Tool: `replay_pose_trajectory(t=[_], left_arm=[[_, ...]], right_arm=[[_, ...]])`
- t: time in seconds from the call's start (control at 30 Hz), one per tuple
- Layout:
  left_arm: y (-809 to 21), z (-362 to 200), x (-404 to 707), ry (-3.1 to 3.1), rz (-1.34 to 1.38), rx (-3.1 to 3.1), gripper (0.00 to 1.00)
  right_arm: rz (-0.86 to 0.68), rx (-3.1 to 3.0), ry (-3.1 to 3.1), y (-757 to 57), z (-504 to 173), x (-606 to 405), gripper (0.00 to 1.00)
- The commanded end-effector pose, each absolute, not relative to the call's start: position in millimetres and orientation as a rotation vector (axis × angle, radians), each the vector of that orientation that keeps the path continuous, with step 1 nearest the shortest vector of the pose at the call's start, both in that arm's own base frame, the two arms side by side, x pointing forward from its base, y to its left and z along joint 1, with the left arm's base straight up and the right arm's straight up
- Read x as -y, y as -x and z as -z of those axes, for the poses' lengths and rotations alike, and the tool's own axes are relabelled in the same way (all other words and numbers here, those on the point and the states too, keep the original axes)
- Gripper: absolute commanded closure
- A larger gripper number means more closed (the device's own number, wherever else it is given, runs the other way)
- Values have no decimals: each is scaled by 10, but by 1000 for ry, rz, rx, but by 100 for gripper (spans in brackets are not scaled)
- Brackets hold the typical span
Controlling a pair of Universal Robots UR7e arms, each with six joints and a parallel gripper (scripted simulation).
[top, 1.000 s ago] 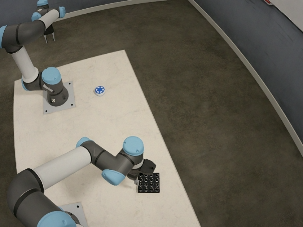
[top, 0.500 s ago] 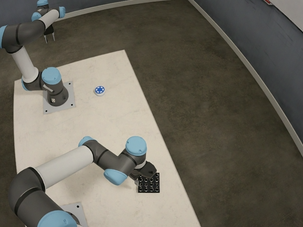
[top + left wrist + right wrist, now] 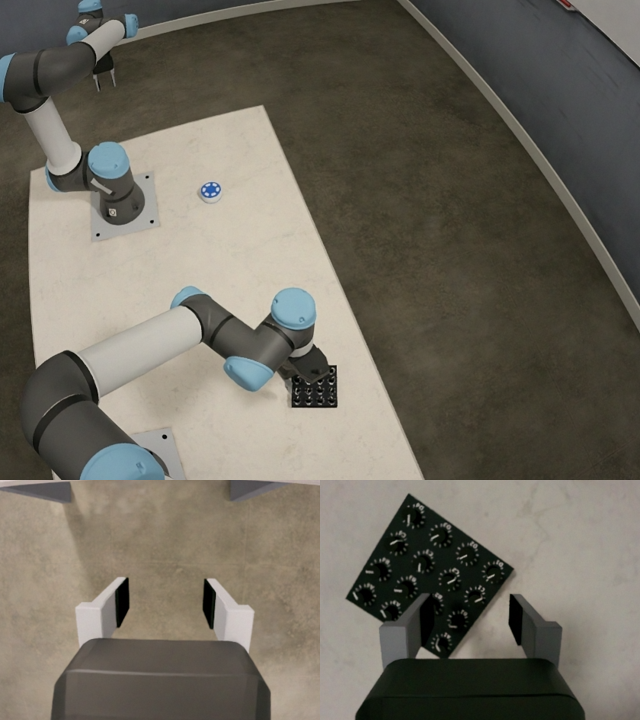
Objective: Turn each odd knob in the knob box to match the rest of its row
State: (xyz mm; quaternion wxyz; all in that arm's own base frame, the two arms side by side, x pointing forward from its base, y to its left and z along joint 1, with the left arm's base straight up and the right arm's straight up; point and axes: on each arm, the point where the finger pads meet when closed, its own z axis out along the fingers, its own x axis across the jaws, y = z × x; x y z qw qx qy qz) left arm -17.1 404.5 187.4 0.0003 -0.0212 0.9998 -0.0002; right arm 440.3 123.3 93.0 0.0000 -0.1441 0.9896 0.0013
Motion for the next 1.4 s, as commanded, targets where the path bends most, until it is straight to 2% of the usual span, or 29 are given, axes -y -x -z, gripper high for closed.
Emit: replay_pose_trajectory(t=[0.0,1.37], left_arm=[[187,-1870,-4036,73,0,-3141,0],[187,-1870,-4036,73,0,-3141,0]], right_arm=[[0,-3133,208,-4434,-947,-1202,0],[-1,-2996,-941,-4520,-994,-1110,0]])
